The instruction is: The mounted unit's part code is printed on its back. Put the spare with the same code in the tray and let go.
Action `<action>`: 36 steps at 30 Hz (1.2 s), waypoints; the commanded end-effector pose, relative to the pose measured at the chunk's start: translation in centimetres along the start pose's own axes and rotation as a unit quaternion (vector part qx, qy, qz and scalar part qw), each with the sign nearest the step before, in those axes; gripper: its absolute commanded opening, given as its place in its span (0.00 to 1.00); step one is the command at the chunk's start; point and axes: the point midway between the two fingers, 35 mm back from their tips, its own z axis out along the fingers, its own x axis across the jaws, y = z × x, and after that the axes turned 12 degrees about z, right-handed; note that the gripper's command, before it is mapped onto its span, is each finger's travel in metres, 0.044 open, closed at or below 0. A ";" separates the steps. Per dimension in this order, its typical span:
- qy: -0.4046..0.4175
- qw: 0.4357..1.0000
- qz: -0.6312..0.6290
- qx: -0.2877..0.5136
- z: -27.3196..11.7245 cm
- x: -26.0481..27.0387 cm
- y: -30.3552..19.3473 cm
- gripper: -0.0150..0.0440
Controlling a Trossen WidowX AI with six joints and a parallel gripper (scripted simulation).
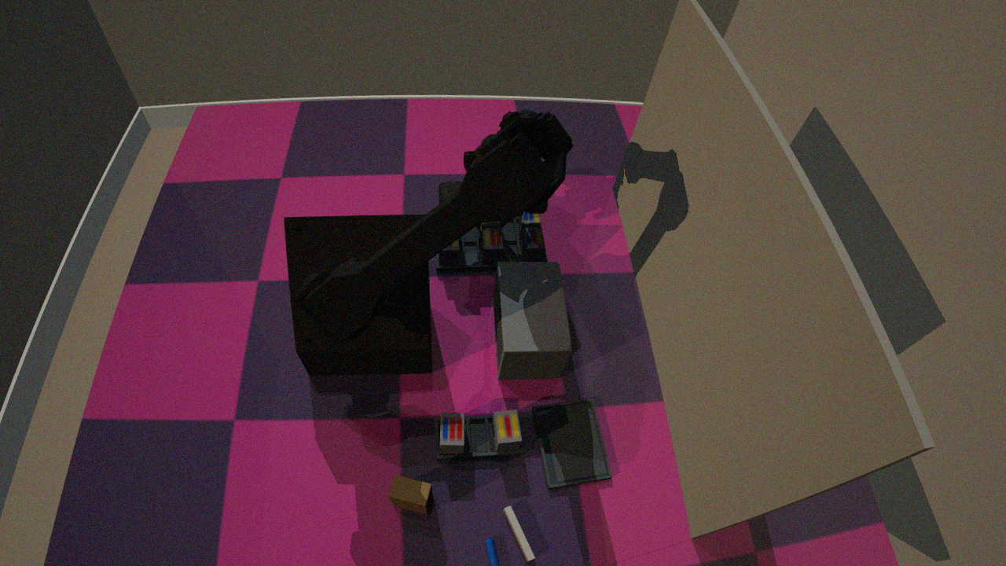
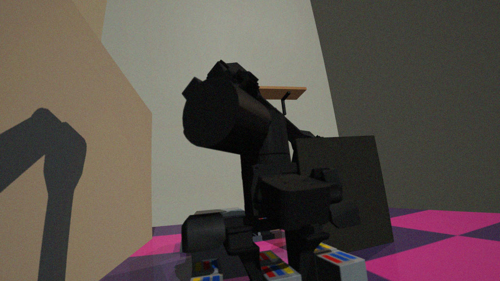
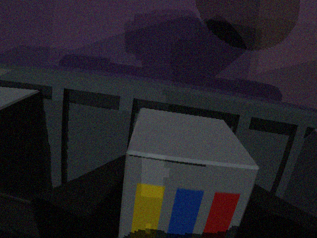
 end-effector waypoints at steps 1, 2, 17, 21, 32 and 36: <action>0.000 1.000 0.000 0.000 -0.1 0.0 0.0 0.25; 0.000 1.000 0.000 0.000 -0.6 -0.1 0.1 0.25; -0.007 1.000 -0.006 -0.003 -8.1 -0.1 0.2 0.25; -0.005 1.000 -0.006 -0.003 -10.2 -0.3 0.5 0.25; -0.001 1.000 -0.004 -0.001 -15.4 -0.3 0.8 0.25; 0.000 1.000 -0.006 -0.005 -15.7 -1.3 0.1 0.25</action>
